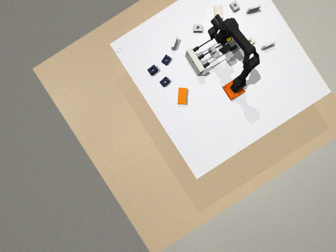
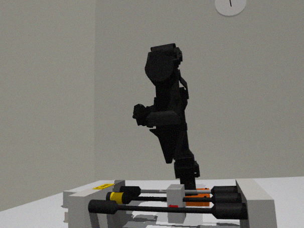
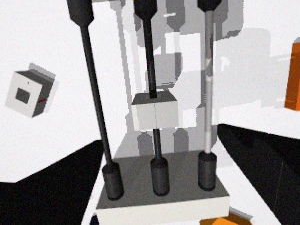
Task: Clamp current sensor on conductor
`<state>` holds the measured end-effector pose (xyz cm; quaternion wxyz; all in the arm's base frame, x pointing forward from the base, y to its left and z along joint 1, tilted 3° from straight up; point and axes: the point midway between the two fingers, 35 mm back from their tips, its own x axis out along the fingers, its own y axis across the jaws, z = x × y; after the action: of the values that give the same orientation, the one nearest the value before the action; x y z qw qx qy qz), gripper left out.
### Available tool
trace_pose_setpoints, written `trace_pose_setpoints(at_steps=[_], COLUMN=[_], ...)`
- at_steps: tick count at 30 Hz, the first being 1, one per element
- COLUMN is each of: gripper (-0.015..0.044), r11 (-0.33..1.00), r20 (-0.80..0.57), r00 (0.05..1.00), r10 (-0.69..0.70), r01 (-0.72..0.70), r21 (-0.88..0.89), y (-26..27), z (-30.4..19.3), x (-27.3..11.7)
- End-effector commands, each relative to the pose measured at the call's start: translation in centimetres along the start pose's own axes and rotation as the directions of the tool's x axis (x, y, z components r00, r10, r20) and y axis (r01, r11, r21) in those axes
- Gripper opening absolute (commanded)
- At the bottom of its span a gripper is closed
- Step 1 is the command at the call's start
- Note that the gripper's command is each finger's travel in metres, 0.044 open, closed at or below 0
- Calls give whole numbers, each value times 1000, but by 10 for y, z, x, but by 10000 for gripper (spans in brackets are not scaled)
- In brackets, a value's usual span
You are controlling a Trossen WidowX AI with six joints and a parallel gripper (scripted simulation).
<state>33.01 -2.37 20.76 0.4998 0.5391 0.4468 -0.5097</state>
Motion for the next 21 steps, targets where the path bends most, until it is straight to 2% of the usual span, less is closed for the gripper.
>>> trace_pose_setpoints(at_steps=[1, 6, 12, 14, 21], gripper=[440, 440, 440, 440, 440], r11=[989, 874, 593, 470, 236], r20=[-46, -161, -296, -338, -427], r00=[999, 987, 955, 941, 900], r10=[-15, -26, 3, 22, 85], r01=[8, -56, -240, -308, -435], r21=[-147, -482, -769, -827, -869], y=[-6, -18, -33, -38, -50], z=[11, 32, 54, 61, 75], x=[3, 9, 13, 13, 13])
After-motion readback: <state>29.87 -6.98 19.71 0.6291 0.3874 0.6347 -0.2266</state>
